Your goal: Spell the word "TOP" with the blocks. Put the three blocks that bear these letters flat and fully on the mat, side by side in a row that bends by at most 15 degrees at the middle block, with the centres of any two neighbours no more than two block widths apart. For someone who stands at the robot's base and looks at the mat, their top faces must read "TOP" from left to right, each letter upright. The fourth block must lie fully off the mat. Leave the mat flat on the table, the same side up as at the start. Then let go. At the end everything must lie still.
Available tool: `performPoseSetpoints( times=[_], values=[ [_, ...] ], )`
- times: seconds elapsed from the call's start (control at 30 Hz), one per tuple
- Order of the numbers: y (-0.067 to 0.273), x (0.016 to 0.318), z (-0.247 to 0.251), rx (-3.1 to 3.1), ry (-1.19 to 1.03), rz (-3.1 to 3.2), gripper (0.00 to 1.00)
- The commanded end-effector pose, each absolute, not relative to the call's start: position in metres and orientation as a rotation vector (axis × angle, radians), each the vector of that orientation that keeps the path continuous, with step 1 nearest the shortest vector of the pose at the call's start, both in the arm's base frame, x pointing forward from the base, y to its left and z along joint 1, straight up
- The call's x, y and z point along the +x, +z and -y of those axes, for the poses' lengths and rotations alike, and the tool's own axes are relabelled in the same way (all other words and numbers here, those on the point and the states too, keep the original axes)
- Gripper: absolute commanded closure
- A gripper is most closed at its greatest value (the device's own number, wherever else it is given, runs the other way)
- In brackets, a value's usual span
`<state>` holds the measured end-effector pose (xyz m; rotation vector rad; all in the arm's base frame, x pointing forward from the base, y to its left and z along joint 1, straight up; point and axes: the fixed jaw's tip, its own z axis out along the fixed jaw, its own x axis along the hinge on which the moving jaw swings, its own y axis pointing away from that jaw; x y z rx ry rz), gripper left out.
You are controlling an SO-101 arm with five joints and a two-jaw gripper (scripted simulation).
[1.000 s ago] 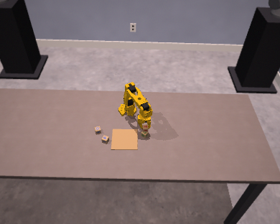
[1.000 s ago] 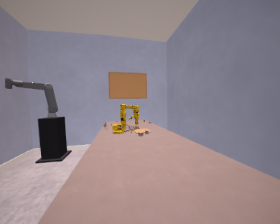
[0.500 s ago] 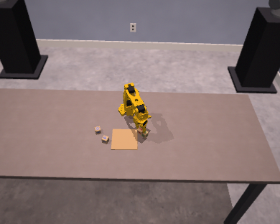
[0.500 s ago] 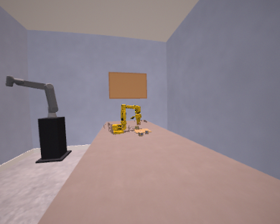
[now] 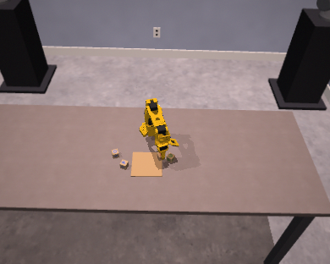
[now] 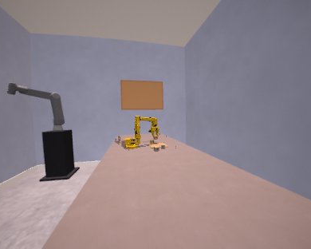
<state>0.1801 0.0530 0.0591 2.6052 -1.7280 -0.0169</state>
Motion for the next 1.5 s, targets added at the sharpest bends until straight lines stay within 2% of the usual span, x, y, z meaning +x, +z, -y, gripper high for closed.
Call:
performPoseSetpoints(
  times=[0.0, 0.47, 1.47],
  values=[
    [0.0741, 0.1921, -0.0532, 2.586, 0.087, 1.901, 1.00],
    [0.0736, 0.1950, -0.0451, 2.303, 0.077, 2.243, 1.00],
    [0.0756, 0.1968, -0.0438, 2.231, 0.088, 2.334, 1.00]
  ],
)
